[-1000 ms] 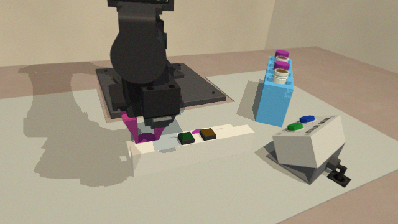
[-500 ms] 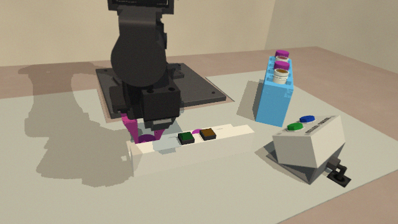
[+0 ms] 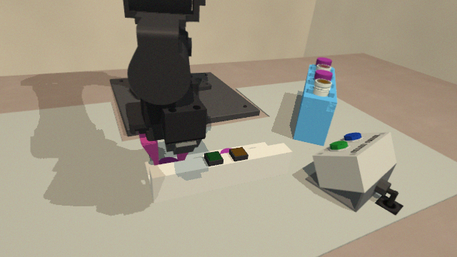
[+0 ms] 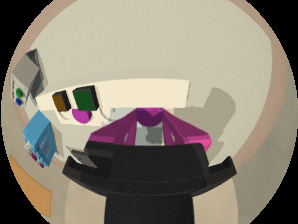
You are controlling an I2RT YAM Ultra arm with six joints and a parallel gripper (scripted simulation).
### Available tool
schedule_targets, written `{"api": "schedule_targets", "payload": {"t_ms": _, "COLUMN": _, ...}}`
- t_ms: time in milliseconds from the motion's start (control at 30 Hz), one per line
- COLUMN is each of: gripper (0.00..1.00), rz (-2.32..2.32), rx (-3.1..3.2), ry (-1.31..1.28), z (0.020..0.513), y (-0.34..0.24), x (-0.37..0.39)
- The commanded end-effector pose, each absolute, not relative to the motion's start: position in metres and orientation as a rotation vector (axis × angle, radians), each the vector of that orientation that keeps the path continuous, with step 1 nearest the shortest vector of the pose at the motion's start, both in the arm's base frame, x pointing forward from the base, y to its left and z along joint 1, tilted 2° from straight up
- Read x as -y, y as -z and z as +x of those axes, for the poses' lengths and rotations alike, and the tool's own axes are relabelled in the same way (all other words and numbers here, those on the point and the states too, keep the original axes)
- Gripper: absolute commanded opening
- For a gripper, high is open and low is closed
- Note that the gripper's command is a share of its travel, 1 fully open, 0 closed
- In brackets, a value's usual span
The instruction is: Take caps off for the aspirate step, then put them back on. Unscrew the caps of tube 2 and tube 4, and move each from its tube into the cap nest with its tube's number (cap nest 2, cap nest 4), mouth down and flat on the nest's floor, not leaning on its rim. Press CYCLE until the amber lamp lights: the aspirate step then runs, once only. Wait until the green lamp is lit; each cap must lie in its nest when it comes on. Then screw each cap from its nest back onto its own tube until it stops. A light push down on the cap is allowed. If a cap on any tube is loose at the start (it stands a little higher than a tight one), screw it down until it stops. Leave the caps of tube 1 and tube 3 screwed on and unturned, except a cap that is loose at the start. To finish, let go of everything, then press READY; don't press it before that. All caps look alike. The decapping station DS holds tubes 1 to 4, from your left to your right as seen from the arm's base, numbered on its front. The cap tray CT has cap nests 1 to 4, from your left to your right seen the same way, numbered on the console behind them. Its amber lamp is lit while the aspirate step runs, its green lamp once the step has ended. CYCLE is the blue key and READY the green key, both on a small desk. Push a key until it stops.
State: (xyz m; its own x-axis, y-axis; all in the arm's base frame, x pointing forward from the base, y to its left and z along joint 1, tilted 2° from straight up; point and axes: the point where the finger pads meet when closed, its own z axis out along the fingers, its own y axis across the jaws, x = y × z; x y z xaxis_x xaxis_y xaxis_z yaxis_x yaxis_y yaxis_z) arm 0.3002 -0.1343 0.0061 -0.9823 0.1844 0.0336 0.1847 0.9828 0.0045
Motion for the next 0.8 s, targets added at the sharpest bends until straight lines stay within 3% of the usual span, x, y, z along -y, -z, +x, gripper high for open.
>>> {"api": "schedule_targets", "payload": {"t_ms": 0, "gripper": 0.00, "rz": -0.285, "rx": 3.106, "ry": 0.008, "z": 0.302, "y": -0.009, "x": 0.135}}
{"api": "schedule_targets", "payload": {"t_ms": 33, "gripper": 0.00, "rz": -0.285, "rx": 3.106, "ry": 0.008, "z": 0.302, "y": -0.009, "x": 0.135}}
{"api": "schedule_targets", "payload": {"t_ms": 67, "gripper": 0.47, "rz": -0.285, "rx": 3.106, "ry": 0.008, "z": 0.302, "y": -0.009, "x": 0.135}}
{"api": "schedule_targets", "payload": {"t_ms": 533, "gripper": 0.47, "rz": -0.285, "rx": 3.106, "ry": 0.008, "z": 0.302, "y": -0.009, "x": 0.135}}
{"api": "schedule_targets", "payload": {"t_ms": 767, "gripper": 0.47, "rz": -0.285, "rx": 3.106, "ry": 0.008, "z": 0.303, "y": -0.044, "x": 0.135}}
